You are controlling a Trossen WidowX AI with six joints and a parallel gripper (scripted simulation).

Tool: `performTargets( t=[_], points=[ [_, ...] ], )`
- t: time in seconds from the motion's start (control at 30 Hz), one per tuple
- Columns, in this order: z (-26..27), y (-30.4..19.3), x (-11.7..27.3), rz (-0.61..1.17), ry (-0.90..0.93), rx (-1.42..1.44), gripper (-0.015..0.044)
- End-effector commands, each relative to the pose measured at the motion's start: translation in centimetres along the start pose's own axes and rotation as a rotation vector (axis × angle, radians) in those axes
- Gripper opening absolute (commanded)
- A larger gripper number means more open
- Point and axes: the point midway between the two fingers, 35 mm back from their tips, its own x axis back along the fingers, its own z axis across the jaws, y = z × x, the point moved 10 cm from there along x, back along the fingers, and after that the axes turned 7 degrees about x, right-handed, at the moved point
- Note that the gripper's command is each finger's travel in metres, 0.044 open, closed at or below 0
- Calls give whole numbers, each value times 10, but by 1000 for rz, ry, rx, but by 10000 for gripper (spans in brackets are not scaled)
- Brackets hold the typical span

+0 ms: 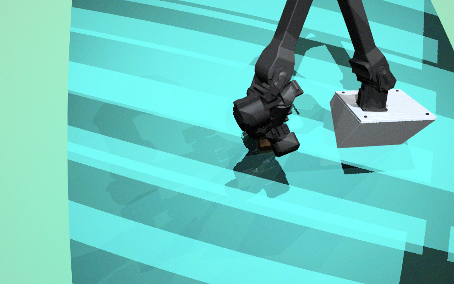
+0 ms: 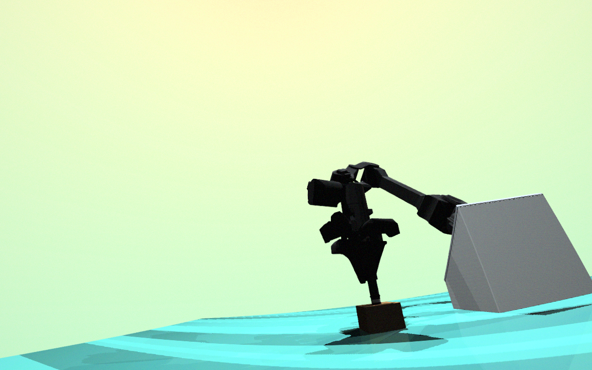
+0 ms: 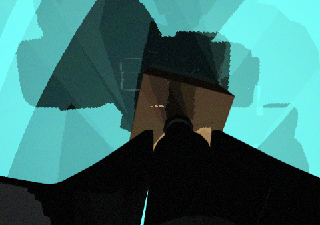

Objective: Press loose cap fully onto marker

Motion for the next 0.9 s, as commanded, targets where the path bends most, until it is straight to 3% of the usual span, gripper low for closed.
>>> performTargets(
  t=[0.0,0.67,0.87],
  points=[
    [-1,-2,-17,36,5,-4,0],
    [-2,1,-33,37,4,-5,0],
    [-2,1,-32,35,7,-9,157]
  ],
)
